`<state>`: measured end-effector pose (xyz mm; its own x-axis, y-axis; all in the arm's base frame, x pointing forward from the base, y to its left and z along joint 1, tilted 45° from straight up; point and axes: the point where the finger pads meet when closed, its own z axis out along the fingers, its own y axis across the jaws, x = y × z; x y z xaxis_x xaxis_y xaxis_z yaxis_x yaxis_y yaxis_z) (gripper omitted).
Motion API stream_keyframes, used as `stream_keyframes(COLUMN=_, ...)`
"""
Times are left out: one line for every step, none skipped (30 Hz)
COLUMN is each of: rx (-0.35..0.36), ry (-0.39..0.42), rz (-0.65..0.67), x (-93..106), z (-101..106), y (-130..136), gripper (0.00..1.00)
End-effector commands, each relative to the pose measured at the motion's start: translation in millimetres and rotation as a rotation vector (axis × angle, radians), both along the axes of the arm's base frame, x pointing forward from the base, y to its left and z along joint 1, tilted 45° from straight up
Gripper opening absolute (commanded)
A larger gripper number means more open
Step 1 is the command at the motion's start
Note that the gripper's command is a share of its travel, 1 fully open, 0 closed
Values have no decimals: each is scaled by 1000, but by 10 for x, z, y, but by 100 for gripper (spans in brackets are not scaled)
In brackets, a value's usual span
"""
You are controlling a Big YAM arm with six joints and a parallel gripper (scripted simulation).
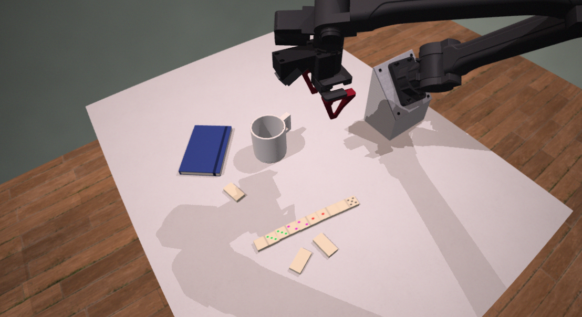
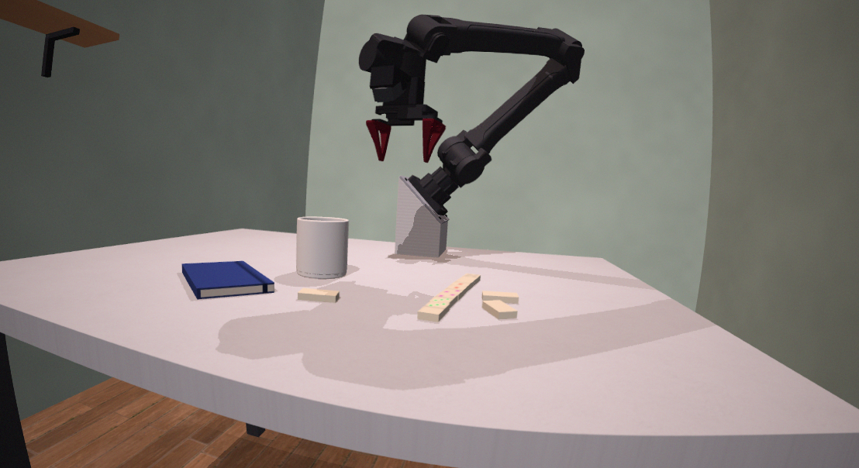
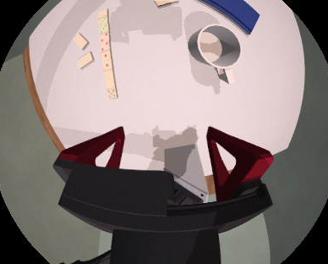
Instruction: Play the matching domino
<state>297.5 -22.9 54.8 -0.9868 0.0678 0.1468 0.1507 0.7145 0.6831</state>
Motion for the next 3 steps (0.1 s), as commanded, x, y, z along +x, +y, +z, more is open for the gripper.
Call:
stream_keyframes(rx=-5, ry=-10, rz=-3, x=38, z=22, y=-27, gripper=94)
stream_keyframes(rx=-5, ry=-10, rz=-3, x=38, z=22, y=-27, gripper=94)
stream_keyframes(rx=-5, ry=-10, rz=-3, x=38, z=22, y=-27, gripper=94)
